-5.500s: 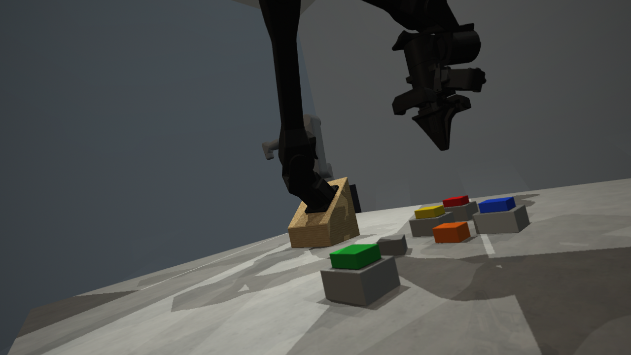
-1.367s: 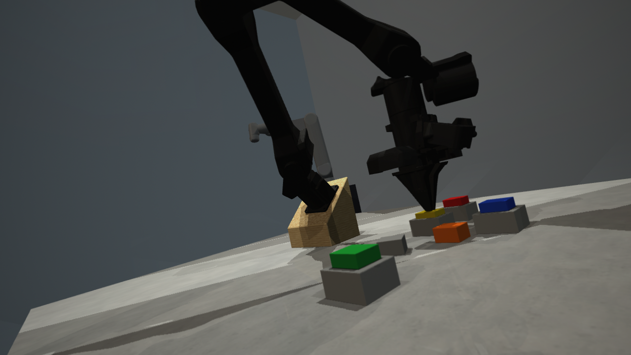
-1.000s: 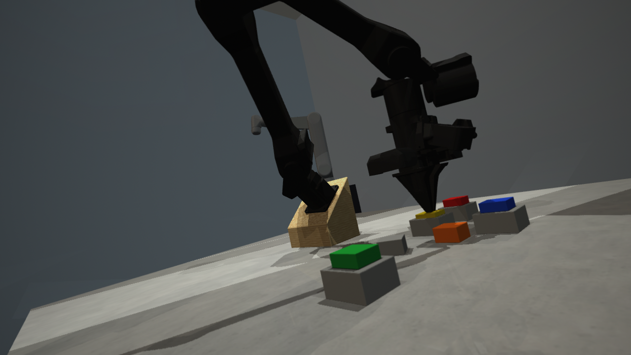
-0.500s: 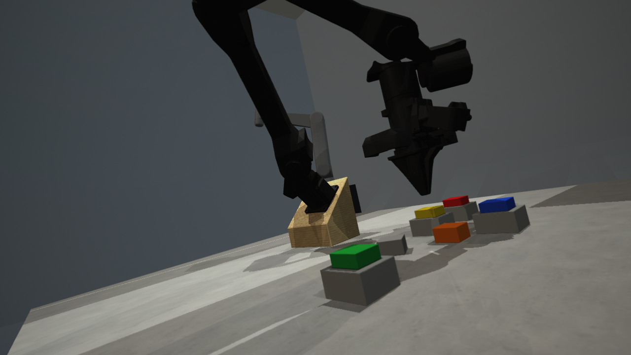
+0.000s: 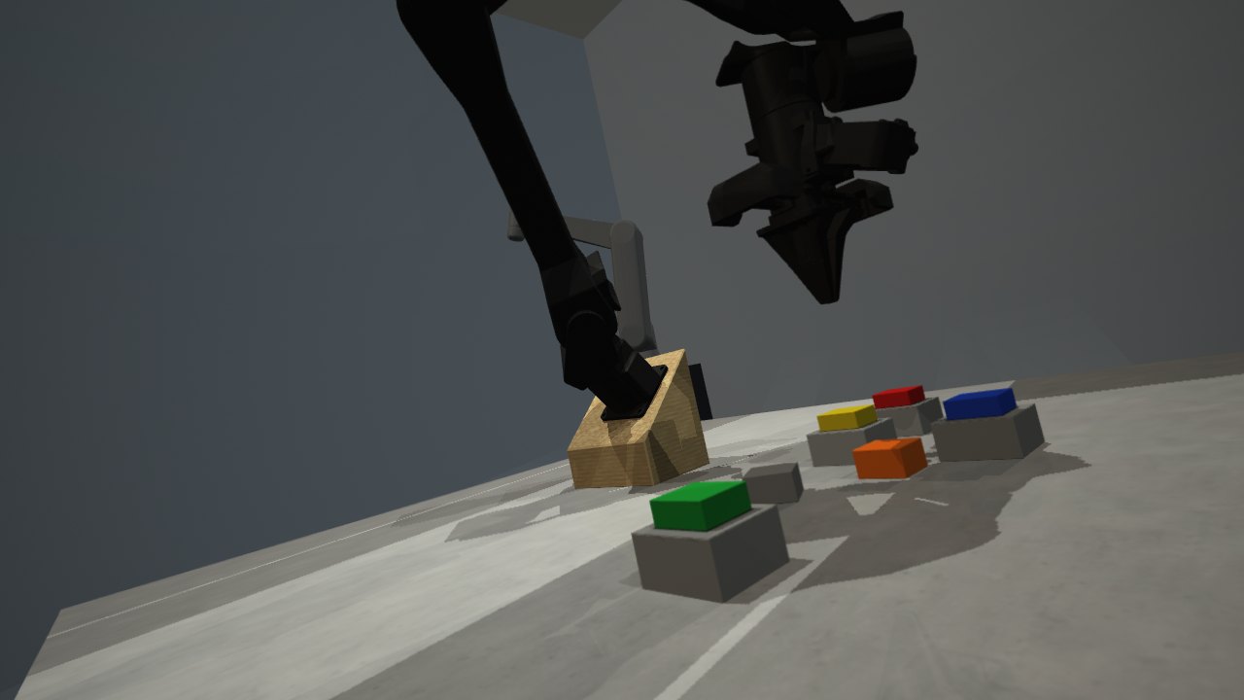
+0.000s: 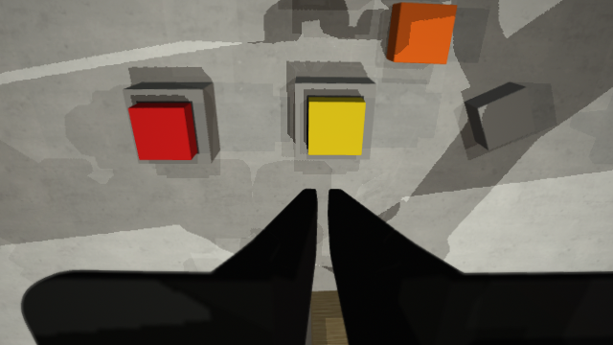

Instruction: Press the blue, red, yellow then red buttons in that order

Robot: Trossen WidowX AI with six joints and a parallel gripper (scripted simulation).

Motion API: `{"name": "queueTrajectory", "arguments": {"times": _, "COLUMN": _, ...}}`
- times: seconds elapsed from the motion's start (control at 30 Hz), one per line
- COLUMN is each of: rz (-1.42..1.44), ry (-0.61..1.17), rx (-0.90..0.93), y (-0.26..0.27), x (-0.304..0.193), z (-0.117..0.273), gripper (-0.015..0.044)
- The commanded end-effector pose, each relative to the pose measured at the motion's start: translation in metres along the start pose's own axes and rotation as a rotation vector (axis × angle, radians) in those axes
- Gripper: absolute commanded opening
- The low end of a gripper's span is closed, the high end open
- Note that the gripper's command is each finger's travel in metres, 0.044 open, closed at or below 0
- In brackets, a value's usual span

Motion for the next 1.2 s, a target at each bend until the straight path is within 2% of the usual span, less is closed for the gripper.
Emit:
{"name": "queueTrajectory", "arguments": {"times": 0.0, "rz": 0.002, "ry": -0.006, "rx": 0.01, "y": 0.042, "x": 0.009, "z": 0.005, "gripper": 0.002}}
{"name": "queueTrajectory", "arguments": {"times": 0.17, "rz": 0.001, "ry": -0.006, "rx": 0.01, "y": 0.088, "x": 0.013, "z": 0.003, "gripper": 0.002}}
{"name": "queueTrajectory", "arguments": {"times": 0.37, "rz": 0.001, "ry": -0.006, "rx": 0.01, "y": 0.088, "x": 0.013, "z": 0.0, "gripper": 0.002}}
{"name": "queueTrajectory", "arguments": {"times": 0.53, "rz": 0.0, "ry": -0.007, "rx": 0.008, "y": 0.089, "x": 0.013, "z": -0.057, "gripper": 0.002}}
{"name": "queueTrajectory", "arguments": {"times": 1.17, "rz": 0.0, "ry": -0.007, "rx": 0.007, "y": 0.089, "x": 0.014, "z": -0.081, "gripper": 0.002}}
Point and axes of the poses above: the point midway between the two fingers, 35 mm back from their tips, its own z axis back along the fingers, its own y axis across the jaws, x = y × z, the point moved 9 cm from there along z, back along the fingers, and after that the axes turned 12 degrees about z, right-handed, at the moved point
